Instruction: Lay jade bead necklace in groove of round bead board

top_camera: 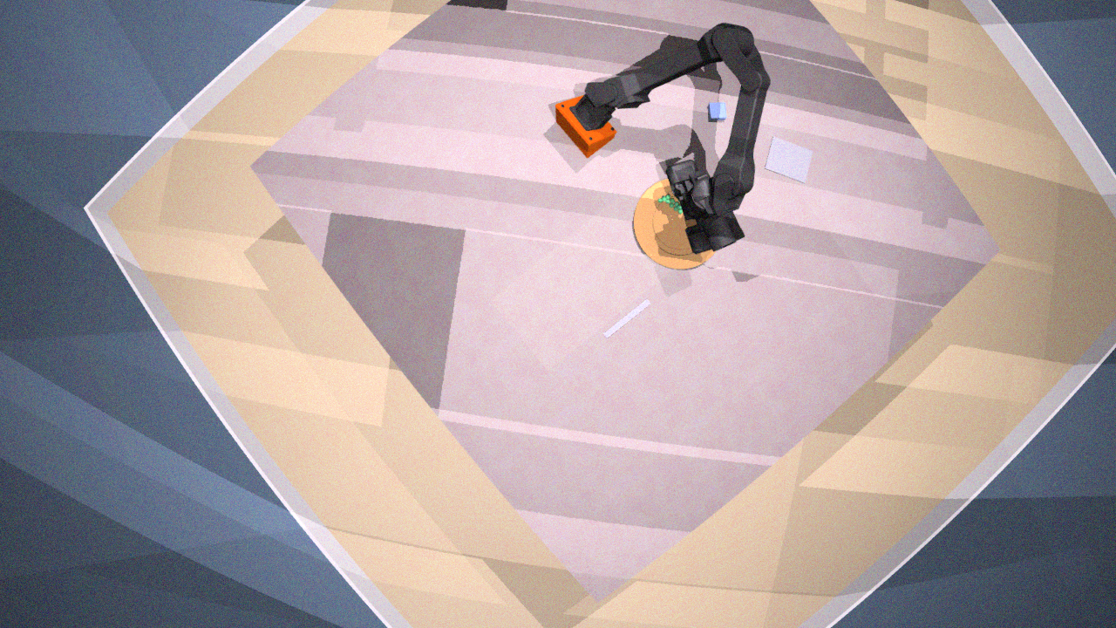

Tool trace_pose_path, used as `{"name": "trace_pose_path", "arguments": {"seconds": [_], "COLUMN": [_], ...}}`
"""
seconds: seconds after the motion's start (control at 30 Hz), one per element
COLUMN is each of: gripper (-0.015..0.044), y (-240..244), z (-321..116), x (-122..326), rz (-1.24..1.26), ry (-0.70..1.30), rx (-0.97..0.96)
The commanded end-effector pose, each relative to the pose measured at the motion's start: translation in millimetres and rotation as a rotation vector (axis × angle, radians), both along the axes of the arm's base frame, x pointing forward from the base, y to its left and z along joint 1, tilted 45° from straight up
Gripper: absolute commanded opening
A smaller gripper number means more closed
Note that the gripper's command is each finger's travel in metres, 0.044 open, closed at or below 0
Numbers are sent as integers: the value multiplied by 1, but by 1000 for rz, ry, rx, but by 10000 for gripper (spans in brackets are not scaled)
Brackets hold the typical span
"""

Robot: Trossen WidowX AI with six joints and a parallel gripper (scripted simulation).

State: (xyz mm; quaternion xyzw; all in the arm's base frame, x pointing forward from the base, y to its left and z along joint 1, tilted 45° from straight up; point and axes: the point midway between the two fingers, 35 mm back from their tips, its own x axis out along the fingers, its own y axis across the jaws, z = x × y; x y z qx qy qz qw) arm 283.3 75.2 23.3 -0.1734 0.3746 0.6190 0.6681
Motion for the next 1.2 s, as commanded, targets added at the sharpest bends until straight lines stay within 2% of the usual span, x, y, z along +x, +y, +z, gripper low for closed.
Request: {"name": "trace_pose_path", "arguments": {"seconds": [0.0, 0.07, 1.17], "gripper": [394, 440, 440], "y": [-2, -1, -6], "z": [3, 2, 6], "x": [-1, -2, -2], "rz": [3, 1, 4], "ry": [6, 11, 12], "rx": [2, 2, 3]}}
